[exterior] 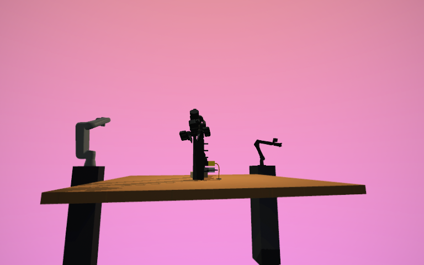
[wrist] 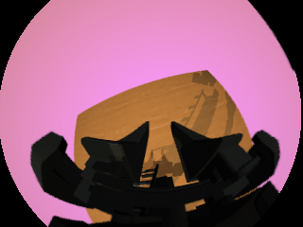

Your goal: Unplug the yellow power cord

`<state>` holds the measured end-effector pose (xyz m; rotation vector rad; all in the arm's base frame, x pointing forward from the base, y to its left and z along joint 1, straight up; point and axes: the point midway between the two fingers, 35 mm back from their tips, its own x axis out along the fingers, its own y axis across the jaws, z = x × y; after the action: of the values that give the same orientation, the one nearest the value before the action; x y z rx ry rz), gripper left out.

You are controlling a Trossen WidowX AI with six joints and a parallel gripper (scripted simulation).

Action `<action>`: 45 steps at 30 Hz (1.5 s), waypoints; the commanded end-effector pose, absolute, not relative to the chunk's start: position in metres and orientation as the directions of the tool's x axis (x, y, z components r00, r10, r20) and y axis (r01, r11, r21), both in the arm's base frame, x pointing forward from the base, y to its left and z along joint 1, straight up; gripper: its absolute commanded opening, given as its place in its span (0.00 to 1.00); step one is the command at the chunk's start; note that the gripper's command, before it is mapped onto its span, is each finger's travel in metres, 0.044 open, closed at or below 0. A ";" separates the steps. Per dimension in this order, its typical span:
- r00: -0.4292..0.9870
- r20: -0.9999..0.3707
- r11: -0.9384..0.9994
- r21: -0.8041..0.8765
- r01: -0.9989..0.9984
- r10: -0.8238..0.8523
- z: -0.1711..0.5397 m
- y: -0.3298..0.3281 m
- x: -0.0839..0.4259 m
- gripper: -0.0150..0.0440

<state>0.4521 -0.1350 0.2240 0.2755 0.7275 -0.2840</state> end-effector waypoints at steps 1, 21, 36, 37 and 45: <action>0.703 -0.707 0.971 0.102 0.218 -0.083 0.213 -0.081 0.459 0.53; 0.118 -0.992 0.276 -0.104 -0.955 0.033 0.125 0.062 0.314 0.53; 0.032 -0.999 0.107 -0.031 -0.994 0.005 0.122 0.062 0.291 0.53; 0.032 -0.999 0.107 -0.031 -0.994 0.005 0.122 0.062 0.291 0.53; 0.032 -0.999 0.106 -0.031 -0.994 0.004 0.122 0.052 0.290 0.53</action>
<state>0.2907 0.0572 0.1221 -1.1357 1.2268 1.1097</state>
